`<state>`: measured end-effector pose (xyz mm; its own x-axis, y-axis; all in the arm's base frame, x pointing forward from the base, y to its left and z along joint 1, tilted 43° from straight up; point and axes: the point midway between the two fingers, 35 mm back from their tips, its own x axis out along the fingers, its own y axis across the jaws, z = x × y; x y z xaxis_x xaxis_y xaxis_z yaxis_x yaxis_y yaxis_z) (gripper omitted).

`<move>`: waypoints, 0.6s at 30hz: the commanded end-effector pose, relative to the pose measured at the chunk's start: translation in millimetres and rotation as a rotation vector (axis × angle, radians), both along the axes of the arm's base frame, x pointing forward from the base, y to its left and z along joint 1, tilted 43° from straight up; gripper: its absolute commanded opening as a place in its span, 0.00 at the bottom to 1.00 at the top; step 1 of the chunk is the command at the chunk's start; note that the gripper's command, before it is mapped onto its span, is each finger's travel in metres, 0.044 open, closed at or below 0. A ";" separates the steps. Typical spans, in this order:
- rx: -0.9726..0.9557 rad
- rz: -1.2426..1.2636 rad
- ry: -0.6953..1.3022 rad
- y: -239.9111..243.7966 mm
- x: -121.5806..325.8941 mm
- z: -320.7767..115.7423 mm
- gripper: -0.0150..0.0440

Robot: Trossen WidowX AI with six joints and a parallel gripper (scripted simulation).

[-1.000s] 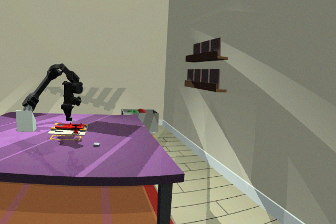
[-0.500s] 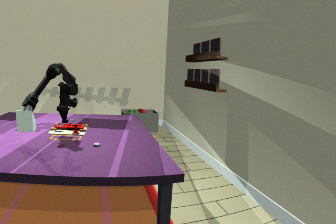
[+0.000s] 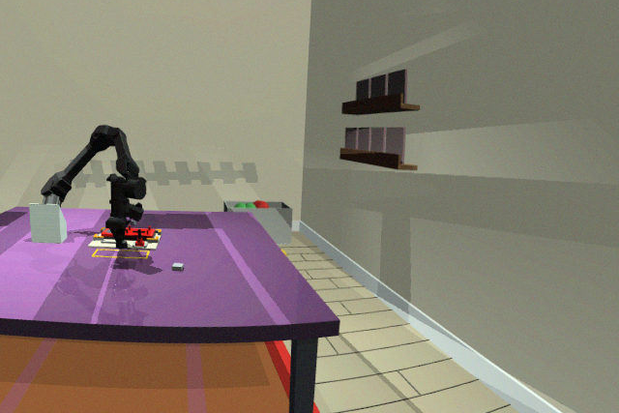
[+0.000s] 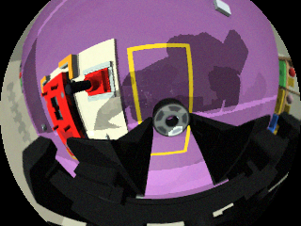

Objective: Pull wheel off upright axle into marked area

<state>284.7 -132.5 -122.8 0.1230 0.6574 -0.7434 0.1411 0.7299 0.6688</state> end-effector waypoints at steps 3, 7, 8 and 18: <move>0.008 -0.005 0.001 19.2 1.2 -17.4 0.25; 0.010 0.006 0.010 17.5 -1.2 -15.0 0.34; 0.010 0.006 0.010 17.5 -1.2 -15.0 0.39; 0.008 0.003 0.008 9.4 -1.8 -7.1 0.76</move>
<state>282.9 -115.1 -136.0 0.1094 0.6690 -0.7352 0.1483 0.7203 0.6776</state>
